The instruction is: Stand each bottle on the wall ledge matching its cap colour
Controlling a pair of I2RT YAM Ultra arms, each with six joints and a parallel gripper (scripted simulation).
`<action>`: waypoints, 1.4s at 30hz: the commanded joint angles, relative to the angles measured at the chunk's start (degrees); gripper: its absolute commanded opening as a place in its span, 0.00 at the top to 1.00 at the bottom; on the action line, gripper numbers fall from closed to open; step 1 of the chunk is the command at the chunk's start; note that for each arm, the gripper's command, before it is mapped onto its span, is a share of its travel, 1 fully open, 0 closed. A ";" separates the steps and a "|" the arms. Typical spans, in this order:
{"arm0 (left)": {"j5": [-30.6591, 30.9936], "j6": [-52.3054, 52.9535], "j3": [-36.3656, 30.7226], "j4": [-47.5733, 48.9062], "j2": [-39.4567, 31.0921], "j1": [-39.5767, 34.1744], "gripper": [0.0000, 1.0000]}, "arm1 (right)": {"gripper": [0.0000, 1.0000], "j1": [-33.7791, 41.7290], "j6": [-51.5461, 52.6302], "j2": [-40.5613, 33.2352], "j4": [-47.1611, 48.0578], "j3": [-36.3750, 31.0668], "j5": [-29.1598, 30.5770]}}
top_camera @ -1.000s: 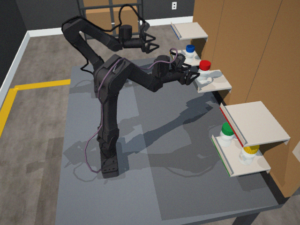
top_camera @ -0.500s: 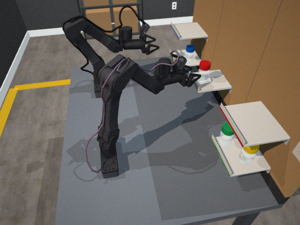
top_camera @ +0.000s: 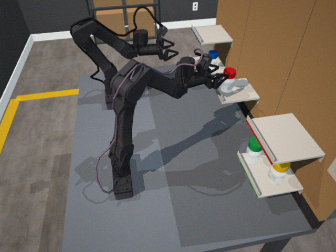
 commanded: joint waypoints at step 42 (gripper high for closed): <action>-0.42 -0.05 0.24 0.81 0.19 -0.45 0.00 | 0.19 -0.16 -1.38 3.43 9.41 6.35 4.15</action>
